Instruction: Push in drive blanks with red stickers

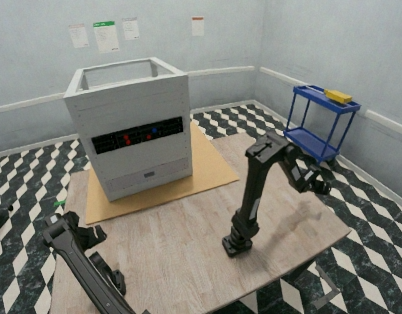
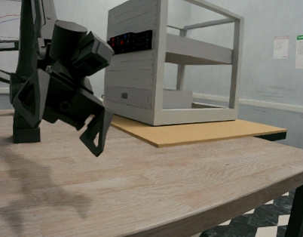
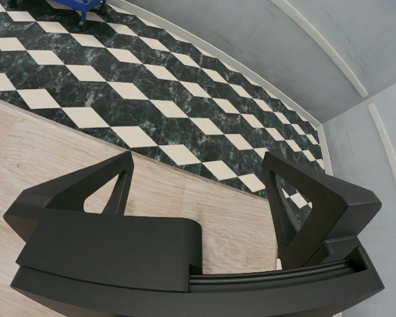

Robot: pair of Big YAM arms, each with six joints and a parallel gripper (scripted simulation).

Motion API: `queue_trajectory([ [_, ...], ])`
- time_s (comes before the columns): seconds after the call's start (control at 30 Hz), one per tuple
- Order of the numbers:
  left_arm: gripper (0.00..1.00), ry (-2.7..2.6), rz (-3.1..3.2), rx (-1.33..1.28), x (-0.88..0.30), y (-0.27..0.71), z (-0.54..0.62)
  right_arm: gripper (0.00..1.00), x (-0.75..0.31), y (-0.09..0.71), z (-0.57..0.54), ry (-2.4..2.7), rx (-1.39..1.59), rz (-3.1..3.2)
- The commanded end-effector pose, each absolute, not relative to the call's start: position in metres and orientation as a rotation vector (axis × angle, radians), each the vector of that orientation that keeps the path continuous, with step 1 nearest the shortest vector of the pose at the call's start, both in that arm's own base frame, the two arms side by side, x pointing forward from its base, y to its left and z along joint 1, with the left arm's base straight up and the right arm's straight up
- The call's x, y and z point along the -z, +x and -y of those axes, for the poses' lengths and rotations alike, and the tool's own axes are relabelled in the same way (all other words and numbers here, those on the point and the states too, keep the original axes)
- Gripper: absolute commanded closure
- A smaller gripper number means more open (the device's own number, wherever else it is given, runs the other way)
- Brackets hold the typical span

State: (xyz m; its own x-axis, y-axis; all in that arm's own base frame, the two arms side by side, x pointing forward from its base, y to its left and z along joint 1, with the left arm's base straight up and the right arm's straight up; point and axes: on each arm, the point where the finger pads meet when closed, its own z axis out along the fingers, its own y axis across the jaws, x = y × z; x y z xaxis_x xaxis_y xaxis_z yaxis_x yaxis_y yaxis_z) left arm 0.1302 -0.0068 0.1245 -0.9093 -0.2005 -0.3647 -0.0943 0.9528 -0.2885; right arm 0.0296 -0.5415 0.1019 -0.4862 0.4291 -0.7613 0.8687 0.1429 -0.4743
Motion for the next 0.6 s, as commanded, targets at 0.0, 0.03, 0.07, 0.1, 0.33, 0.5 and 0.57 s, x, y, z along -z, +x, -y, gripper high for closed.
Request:
queue_trajectory([
  [0.0,0.0,-0.205,-2.693,0.364,-0.131,0.133,0.005,0.0,-0.113,0.03,0.547,1.23,1.325,-1.951],
  [0.03,0.0,-0.205,-2.693,0.364,-0.131,0.133,0.005,0.0,-0.113,0.03,0.547,1.23,1.325,-1.951],
  [0.07,0.0,-0.205,-2.693,0.364,-0.131,0.133,0.005,0.0,-0.113,0.03,0.547,1.23,1.325,-1.951],
  [0.1,0.0,-0.205,-2.693,0.364,-0.131,0.133,0.005,0.0,-0.113,0.03,0.547,1.23,1.325,-1.951],
  [0.33,0.0,-0.205,-2.693,0.364,-0.131,0.133,0.005,0.0,-0.113,0.03,0.547,1.23,1.325,-1.951],
  [0.5,0.0,-0.205,-2.693,0.364,-0.131,0.133,0.005,0.0,-0.113,0.03,0.547,1.23,1.325,-1.951],
  [0.57,0.0,-0.195,-2.67,0.346,-0.143,0.137,0.003,0.0,-0.114,0.03,0.548,1.231,1.325,-1.95],
])
